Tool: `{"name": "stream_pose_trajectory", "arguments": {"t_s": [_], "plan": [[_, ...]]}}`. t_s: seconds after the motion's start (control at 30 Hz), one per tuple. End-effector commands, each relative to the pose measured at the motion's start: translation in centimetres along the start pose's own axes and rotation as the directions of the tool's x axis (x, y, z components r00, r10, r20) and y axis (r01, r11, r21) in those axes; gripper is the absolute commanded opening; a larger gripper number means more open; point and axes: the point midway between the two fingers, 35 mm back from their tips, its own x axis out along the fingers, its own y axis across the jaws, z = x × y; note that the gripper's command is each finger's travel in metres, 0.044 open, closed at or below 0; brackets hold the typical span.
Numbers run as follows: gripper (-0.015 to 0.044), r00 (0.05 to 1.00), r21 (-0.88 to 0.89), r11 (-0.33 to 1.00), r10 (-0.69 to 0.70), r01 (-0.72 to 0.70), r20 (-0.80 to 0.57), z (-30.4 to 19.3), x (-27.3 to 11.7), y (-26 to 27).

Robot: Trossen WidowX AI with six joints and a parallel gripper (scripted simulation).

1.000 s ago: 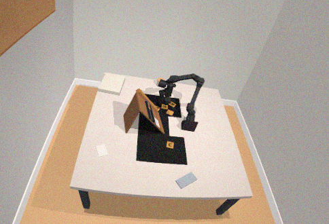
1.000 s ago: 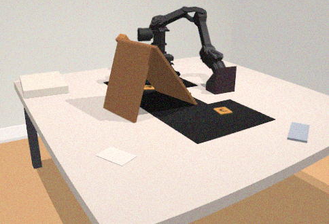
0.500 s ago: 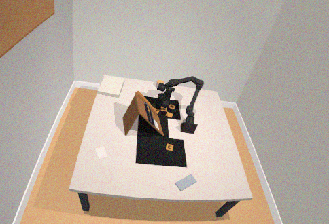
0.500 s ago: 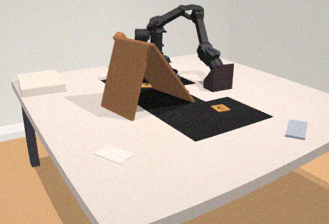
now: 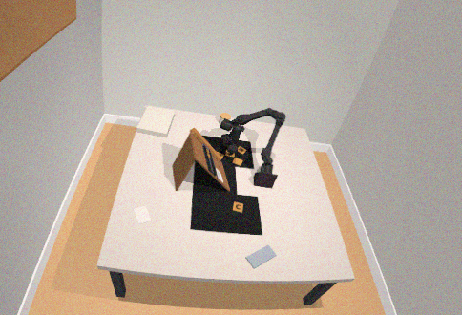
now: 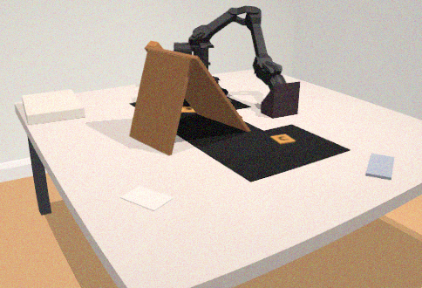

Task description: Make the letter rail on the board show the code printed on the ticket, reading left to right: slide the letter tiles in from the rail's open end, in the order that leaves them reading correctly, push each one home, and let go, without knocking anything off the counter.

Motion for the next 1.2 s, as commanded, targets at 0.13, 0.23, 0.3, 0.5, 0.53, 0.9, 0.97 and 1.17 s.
{"name": "stream_pose_trajectory", "arguments": {"t_s": [0.13, 0.23, 0.3, 0.5, 0.53, 0.9, 0.97, 1.17], "plan": [[0.034, 1.0, -0.003, 1.0, 0.004, -0.004, 0.001, 0.0, 0.8, 0.1], [0.034, 1.0, -0.003, 1.0, 0.004, -0.004, 0.001, 0.0, 1.3, 0.1], [0.034, 1.0, -0.003, 1.0, 0.004, -0.004, 0.001, 0.0, 1.7, 0.1], [0.034, 1.0, -0.003, 1.0, 0.003, -0.003, 0.001, 0.0, 1.9, 0.1], [0.034, 1.0, -0.003, 1.0, 0.003, -0.003, 0.001, 0.0, 1.9, 0.1], [0.034, 1.0, -0.003, 1.0, 0.003, -0.003, 0.001, 0.0, 1.9, 0.1], [0.034, 1.0, -0.003, 1.0, 0.003, -0.003, 0.001, 0.0, 1.9, 0.1], [0.034, 1.0, -0.003, 1.0, 0.003, -0.003, 0.001, 0.0, 1.9, 0.1]]}}
